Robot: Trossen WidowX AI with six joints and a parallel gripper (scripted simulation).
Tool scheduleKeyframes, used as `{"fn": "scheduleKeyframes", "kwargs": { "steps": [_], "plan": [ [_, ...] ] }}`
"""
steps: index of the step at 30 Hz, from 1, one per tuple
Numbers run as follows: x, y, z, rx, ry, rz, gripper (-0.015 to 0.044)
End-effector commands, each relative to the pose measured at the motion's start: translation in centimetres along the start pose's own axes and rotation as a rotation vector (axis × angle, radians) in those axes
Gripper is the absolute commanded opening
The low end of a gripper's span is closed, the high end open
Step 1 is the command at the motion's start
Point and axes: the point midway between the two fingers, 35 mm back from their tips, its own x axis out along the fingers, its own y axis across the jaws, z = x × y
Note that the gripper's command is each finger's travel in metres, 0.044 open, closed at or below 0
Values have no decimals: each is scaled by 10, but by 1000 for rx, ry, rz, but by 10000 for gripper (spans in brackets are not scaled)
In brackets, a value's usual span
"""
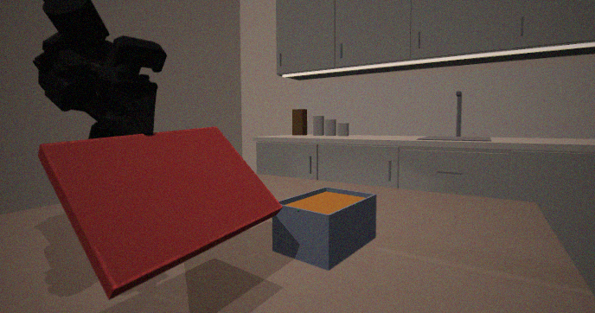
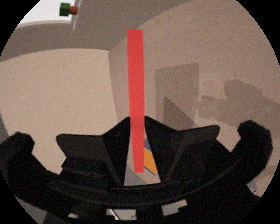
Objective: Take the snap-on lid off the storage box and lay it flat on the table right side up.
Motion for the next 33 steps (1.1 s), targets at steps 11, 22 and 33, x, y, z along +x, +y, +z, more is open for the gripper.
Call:
{"fn": "scheduleKeyframes", "kwargs": {
  "steps": [11,22,33],
  "plan": [
    [1,-2,1,4,-4,20,0],
    [10,-11,0,3,-5,20,0],
    [15,-18,0,3,-6,21,0]
  ]
}}
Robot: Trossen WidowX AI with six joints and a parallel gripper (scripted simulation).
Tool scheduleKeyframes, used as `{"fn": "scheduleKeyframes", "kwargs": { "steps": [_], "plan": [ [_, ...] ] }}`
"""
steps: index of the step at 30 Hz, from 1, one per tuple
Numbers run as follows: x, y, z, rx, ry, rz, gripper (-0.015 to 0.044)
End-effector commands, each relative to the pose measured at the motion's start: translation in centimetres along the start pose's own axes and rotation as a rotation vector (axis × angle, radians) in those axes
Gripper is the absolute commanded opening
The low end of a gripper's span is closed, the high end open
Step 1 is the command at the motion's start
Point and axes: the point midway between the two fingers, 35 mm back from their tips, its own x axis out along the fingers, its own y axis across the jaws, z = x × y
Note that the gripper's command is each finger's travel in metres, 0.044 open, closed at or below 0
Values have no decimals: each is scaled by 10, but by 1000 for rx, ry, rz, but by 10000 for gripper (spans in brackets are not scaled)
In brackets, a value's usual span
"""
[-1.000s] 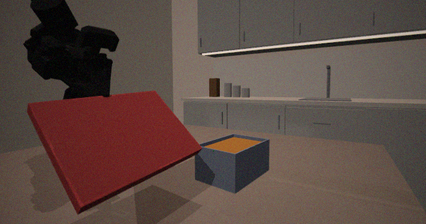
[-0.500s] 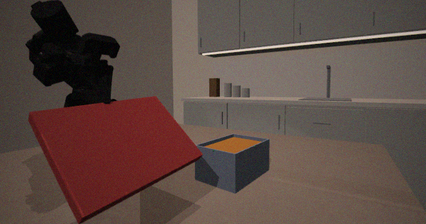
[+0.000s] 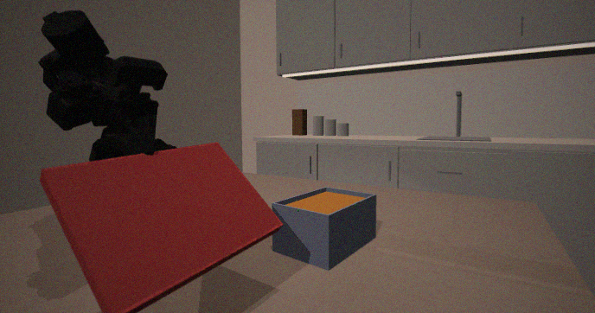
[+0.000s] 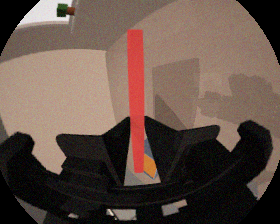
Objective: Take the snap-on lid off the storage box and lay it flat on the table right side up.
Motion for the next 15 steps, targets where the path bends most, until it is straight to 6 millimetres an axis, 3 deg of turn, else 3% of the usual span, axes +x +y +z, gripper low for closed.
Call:
{"fn": "scheduleKeyframes", "kwargs": {
  "steps": [1,15],
  "plan": [
    [0,0,0,-1,1,16,0],
    [7,-8,0,-2,1,17,0]
  ]
}}
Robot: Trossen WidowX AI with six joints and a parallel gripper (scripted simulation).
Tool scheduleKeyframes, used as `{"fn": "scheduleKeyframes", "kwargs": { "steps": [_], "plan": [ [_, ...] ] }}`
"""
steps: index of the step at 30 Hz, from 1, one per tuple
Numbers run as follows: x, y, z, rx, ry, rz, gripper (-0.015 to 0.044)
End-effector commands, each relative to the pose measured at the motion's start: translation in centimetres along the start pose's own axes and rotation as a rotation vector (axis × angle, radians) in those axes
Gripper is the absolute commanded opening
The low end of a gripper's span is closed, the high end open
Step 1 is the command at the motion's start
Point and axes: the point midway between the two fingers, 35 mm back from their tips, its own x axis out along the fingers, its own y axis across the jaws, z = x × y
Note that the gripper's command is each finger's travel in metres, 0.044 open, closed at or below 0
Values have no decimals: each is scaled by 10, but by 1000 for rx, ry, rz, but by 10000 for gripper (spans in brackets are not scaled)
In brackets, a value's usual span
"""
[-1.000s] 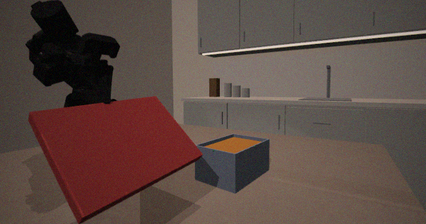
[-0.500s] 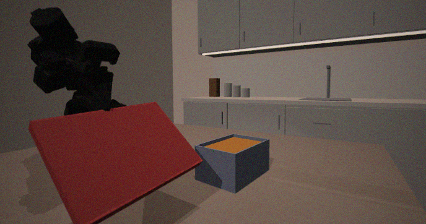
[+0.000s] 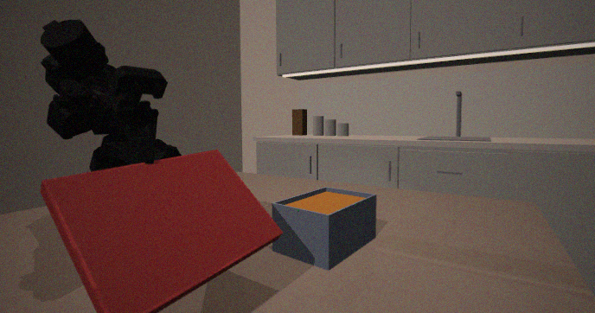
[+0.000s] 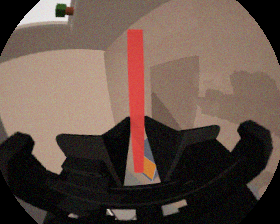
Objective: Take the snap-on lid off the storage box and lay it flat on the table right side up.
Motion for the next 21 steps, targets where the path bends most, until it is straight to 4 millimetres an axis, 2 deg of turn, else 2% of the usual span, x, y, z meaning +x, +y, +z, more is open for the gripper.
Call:
{"fn": "scheduleKeyframes", "kwargs": {
  "steps": [1,21],
  "plan": [
    [0,0,0,-2,2,16,0],
    [10,-12,0,-3,1,16,0]
  ]
}}
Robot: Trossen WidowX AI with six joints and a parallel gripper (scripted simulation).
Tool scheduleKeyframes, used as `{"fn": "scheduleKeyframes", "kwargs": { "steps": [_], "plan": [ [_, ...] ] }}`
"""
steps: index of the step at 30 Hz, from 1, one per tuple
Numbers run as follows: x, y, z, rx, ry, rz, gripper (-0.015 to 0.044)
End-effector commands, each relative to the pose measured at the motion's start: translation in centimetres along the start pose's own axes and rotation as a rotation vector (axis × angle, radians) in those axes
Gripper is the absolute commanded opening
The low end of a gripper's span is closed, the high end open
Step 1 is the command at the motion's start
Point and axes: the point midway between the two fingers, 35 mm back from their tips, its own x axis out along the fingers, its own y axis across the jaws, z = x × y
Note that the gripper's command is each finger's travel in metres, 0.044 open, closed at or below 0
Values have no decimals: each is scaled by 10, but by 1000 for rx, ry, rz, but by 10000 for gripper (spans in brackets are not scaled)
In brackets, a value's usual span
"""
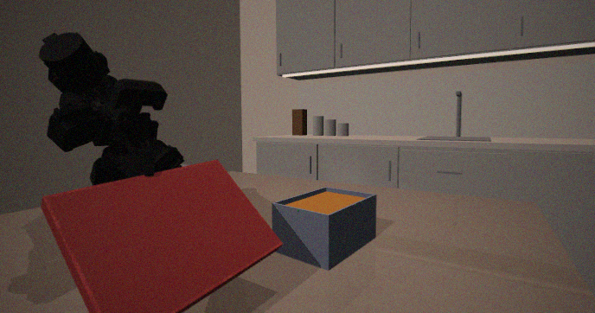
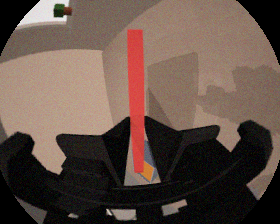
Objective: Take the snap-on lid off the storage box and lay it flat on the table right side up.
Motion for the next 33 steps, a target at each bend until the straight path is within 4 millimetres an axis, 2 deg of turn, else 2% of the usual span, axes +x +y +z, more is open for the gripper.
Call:
{"fn": "scheduleKeyframes", "kwargs": {
  "steps": [1,33],
  "plan": [
    [0,0,-1,-3,3,15,0],
    [17,-19,-1,-4,1,15,0]
  ]
}}
